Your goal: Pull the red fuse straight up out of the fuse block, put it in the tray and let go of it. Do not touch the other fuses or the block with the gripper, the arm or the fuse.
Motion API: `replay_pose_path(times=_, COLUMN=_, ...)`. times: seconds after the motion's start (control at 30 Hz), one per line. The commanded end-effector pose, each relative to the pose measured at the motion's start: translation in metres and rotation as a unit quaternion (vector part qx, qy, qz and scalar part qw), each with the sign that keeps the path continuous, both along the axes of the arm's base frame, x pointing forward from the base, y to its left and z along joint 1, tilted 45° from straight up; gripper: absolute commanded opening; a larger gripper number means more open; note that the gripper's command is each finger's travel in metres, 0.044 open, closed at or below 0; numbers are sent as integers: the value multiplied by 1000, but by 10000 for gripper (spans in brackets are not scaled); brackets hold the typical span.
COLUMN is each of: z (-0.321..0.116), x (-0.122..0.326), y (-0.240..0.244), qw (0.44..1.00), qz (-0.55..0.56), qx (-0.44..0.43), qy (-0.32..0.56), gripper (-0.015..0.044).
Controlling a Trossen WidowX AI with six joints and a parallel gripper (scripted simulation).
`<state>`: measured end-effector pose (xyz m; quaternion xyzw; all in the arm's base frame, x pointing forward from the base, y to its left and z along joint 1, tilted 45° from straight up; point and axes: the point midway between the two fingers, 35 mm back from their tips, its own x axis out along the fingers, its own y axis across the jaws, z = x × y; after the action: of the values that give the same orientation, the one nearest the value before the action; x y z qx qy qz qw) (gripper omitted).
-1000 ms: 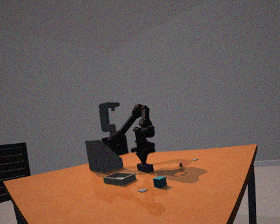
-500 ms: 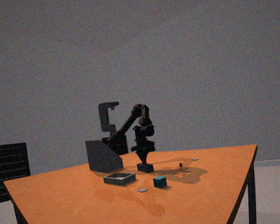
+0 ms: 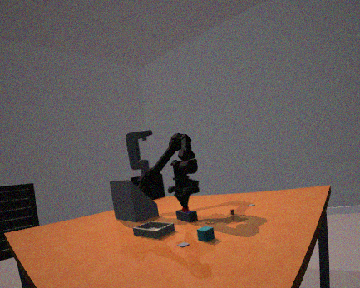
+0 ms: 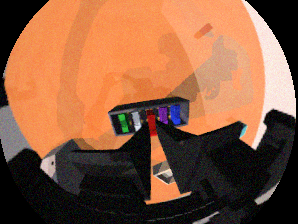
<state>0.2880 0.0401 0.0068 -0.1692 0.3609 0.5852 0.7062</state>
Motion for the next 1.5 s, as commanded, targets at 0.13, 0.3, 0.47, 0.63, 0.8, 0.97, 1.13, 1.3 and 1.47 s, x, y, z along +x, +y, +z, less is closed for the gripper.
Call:
replay_pose_path(times=0.13, z=3, x=1, y=-4, qw=1000, qz=1, qx=-3, qy=-3, gripper=0)
replay_pose_path(times=0.3, z=5, x=0, y=-6, qw=1000, qz=0, qx=-2, qy=-3, gripper=0)
replay_pose_path(times=0.47, z=7, x=0, y=-7, qw=1000, qz=0, qx=-2, qy=-2, gripper=0)
replay_pose_path(times=0.63, z=9, x=0, y=-9, qw=1000, qz=0, qx=-2, qy=-2, gripper=0)
replay_pose_path(times=0.8, z=10, x=0, y=-11, qw=1000, qz=0, qx=-2, qy=-2, gripper=0)
replay_pose_path(times=0.97, z=12, x=-1, y=-12, qw=1000, qz=0, qx=-2, qy=-2, gripper=0)
replay_pose_path(times=1.13, z=14, x=-1, y=-15, qw=1000, qz=0, qx=-2, qy=-2, gripper=0)
replay_pose_path(times=1.3, z=20, x=-1, y=-20, qw=1000, qz=0, qx=-2, qy=-2, gripper=0)
replay_pose_path(times=1.47, z=26, x=-2, y=-26, qw=1000, qz=0, qx=-2, qy=-2, gripper=0)
